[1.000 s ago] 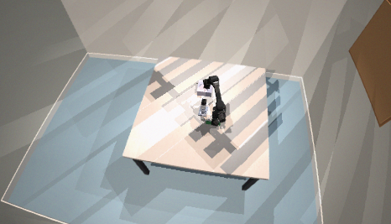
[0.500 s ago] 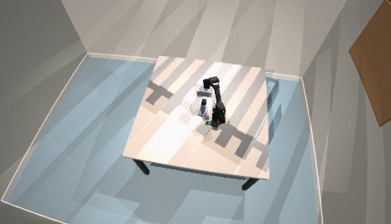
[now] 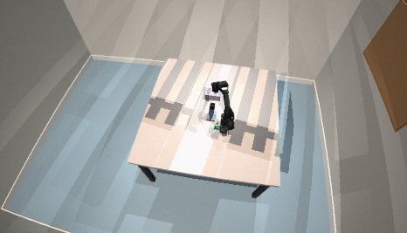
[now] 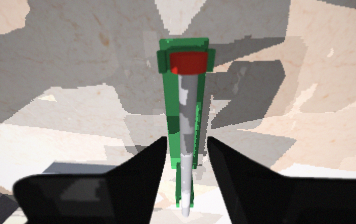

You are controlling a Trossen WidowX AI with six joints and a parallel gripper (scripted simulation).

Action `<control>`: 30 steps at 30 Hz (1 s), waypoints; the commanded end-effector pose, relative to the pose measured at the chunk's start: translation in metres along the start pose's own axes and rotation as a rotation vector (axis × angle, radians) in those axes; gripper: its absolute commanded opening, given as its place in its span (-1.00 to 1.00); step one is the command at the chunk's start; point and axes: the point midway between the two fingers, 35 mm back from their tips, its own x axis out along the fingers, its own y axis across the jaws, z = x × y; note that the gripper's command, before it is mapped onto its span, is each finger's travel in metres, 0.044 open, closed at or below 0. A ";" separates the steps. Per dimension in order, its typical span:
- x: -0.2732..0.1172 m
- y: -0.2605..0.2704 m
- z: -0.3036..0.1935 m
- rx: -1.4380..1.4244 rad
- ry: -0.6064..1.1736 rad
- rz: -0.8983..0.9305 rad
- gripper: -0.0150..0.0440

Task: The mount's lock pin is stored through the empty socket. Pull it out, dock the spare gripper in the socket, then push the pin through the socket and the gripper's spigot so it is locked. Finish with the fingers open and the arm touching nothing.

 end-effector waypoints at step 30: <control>-0.020 0.000 -0.006 -0.003 0.005 0.004 -0.49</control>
